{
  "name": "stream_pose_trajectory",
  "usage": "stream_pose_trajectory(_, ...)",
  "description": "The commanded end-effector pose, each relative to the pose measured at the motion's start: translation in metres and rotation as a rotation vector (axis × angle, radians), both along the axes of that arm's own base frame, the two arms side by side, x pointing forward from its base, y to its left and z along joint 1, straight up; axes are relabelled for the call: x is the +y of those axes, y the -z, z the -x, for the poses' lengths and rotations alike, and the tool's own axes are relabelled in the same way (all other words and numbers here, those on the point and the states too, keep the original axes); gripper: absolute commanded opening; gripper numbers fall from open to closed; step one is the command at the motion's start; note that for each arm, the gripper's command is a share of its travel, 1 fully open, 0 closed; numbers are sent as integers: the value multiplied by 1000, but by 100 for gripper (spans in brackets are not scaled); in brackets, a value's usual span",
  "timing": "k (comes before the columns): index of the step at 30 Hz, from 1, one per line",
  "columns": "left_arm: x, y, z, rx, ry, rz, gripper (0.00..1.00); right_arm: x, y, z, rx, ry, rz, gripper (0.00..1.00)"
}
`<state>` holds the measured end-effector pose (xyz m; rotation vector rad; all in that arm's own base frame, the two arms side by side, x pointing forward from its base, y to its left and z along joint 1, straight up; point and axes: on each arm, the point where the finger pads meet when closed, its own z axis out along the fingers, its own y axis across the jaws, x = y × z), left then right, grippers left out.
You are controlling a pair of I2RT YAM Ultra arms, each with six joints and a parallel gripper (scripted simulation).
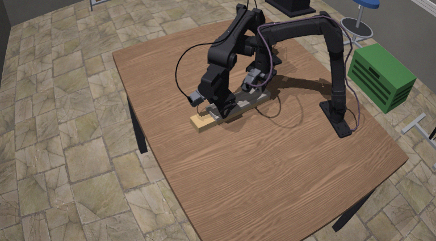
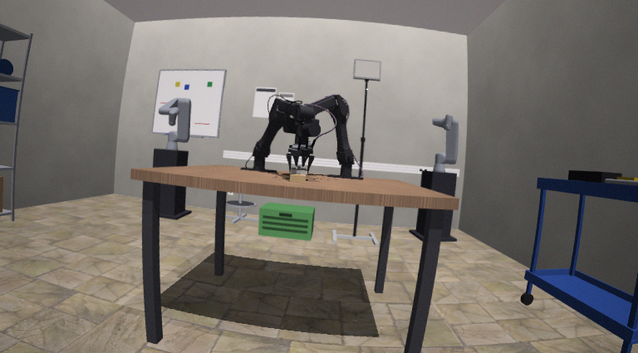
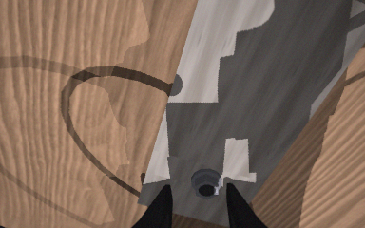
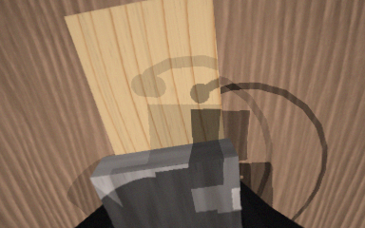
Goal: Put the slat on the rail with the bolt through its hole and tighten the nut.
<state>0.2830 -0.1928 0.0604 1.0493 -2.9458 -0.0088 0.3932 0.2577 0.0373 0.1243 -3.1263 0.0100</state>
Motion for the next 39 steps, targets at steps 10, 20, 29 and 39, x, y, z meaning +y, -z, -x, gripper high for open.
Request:
stream_pose_trajectory(10,-2,1,-7,-18,-7,2,34,1,-6,-2,-13,0,-8,72)
stream_pose_trajectory(20,-2,3,-7,-18,-6,2,34,1,-6,-2,-13,0,-8,72)
stream_pose_trajectory(29,-2,5,-7,-18,-6,2,34,1,-6,-2,-13,0,-8,72)
stream_pose_trajectory(39,-4,2,-7,-23,-2,13,30,1,-6,-2,-13,0,-8,72)
